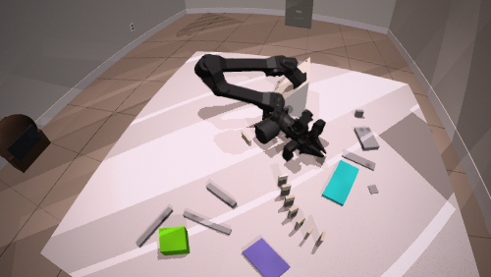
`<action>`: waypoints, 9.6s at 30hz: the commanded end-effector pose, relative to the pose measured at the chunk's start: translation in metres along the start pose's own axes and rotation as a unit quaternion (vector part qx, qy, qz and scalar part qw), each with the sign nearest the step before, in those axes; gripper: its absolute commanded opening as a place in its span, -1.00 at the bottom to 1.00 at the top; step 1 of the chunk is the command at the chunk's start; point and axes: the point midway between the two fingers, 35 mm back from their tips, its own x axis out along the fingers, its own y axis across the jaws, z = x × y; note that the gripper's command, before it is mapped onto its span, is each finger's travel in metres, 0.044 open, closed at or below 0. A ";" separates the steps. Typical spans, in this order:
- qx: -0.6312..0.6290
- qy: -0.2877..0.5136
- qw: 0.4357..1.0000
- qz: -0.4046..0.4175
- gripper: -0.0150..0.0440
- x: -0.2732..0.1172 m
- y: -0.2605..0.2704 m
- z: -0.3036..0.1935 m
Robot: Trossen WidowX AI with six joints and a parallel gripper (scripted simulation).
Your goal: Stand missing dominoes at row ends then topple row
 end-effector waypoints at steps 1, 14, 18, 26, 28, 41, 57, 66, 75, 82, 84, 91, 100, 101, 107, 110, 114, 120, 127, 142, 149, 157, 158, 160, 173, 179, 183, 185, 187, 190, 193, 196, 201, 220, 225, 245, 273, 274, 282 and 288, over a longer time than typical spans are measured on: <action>-0.004 -0.002 1.000 -0.001 -0.07 0.000 0.000 0.000; -0.004 -0.001 1.000 0.000 1.00 0.000 -0.001 0.007; -0.001 0.000 1.000 0.000 1.00 -0.004 -0.001 0.043; -0.013 0.010 1.000 0.012 1.00 0.011 -0.003 0.054; 0.032 0.030 0.999 0.028 1.00 0.018 0.000 0.050; 0.393 0.272 0.878 0.029 1.00 0.078 -0.005 0.055; 0.539 0.487 0.568 -0.387 1.00 0.032 0.002 0.087; 0.528 0.464 0.529 -0.476 1.00 0.018 -0.002 0.096; 0.528 0.464 0.529 -0.476 1.00 0.018 -0.002 0.096; 0.528 0.463 0.529 -0.476 1.00 0.023 -0.004 0.062; 0.527 0.464 0.529 -0.477 1.00 0.024 -0.005 0.043; 0.527 0.464 0.529 -0.478 1.00 0.025 -0.003 0.029; 0.526 0.464 0.529 -0.478 1.00 0.026 -0.003 0.015; 0.526 0.464 0.529 -0.478 1.00 0.026 -0.003 0.015; 0.526 0.464 0.529 -0.478 0.47 0.026 -0.003 0.015; 0.526 0.464 0.529 -0.478 0.20 0.026 -0.003 0.015; 0.526 0.464 0.529 -0.478 -0.13 0.026 -0.003 0.015; 0.526 0.464 0.529 -0.478 -0.13 0.026 -0.003 0.015; 0.530 0.463 0.530 -0.474 -0.13 0.029 -0.005 0.056; 0.505 0.486 0.554 -0.450 -0.13 0.008 -0.013 0.153; 0.353 0.580 0.663 -0.316 -0.13 -0.016 -0.077 0.153; 0.191 0.640 0.721 -0.183 -0.13 -0.052 -0.133 0.146; 0.191 0.640 0.721 -0.183 -0.13 -0.052 -0.133 0.146; 0.191 0.640 0.721 -0.183 -0.13 -0.052 -0.133 0.146; 0.198 0.638 0.722 -0.182 -0.13 -0.047 -0.134 0.129; 0.204 0.635 0.722 -0.182 -0.13 -0.039 -0.136 0.093; 0.201 0.636 0.723 -0.183 -0.13 -0.037 -0.137 0.069; 0.199 0.636 0.723 -0.183 -0.13 -0.036 -0.138 0.057; 0.196 0.638 0.722 -0.183 -0.13 -0.036 -0.138 0.046; 0.193 0.640 0.721 -0.184 -0.13 -0.037 -0.137 0.029; 0.190 0.642 0.720 -0.185 -0.13 -0.039 -0.136 0.016; 0.190 0.642 0.719 -0.185 -0.13 -0.039 -0.136 0.015; 0.190 0.642 0.719 -0.185 -0.13 -0.039 -0.136 0.015; 0.190 0.642 0.719 -0.185 1.00 -0.039 -0.136 0.015; 0.194 0.637 0.723 -0.182 1.00 -0.037 -0.138 0.071; 0.114 0.654 0.740 -0.109 1.00 -0.146 -0.133 0.086; 0.067 0.666 0.739 -0.076 1.00 -0.187 -0.119 -0.017; 0.067 0.666 0.739 -0.076 1.00 -0.187 -0.119 -0.018; 0.067 0.667 0.739 -0.076 1.00 -0.186 -0.119 -0.025; 0.067 0.667 0.739 -0.076 0.64 -0.186 -0.119 -0.025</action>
